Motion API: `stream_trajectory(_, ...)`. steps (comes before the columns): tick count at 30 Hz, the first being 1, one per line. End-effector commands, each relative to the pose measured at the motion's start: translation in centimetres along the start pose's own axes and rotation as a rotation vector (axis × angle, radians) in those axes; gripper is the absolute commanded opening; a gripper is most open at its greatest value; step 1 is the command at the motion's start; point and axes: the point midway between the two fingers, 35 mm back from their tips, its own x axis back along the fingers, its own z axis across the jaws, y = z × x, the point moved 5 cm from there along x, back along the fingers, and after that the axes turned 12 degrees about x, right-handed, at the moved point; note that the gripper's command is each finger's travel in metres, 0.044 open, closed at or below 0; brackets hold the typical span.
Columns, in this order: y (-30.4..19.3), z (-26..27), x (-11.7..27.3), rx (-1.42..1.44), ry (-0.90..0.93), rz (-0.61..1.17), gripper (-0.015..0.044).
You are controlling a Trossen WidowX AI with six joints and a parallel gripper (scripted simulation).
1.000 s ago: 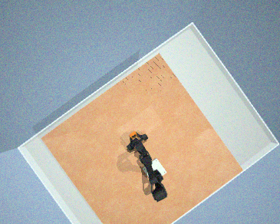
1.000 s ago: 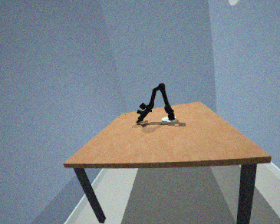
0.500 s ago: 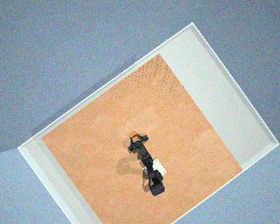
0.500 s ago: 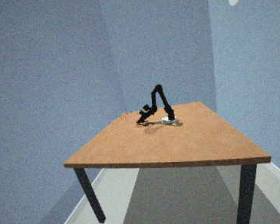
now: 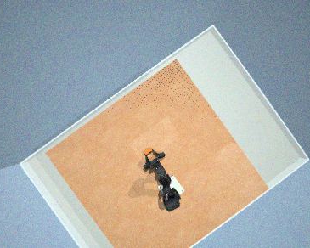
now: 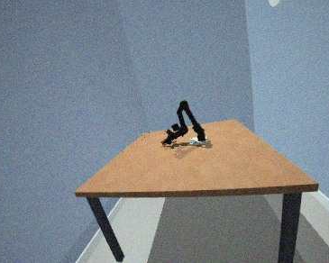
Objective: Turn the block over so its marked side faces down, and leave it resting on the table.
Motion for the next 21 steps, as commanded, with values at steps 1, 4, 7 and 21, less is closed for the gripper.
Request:
stream_trajectory(1,-0.14,0.06,0.06,-0.004,0.001,-0.006,0.0)
stream_trajectory(4,-0.14,0.06,0.06,-0.004,0.001,-0.006,0.0)
stream_trajectory(7,-0.14,0.06,0.06,-0.004,0.001,-0.006,0.0)
stream_trajectory(21,-0.14,0.06,0.06,-0.004,0.001,-0.006,0.0289)
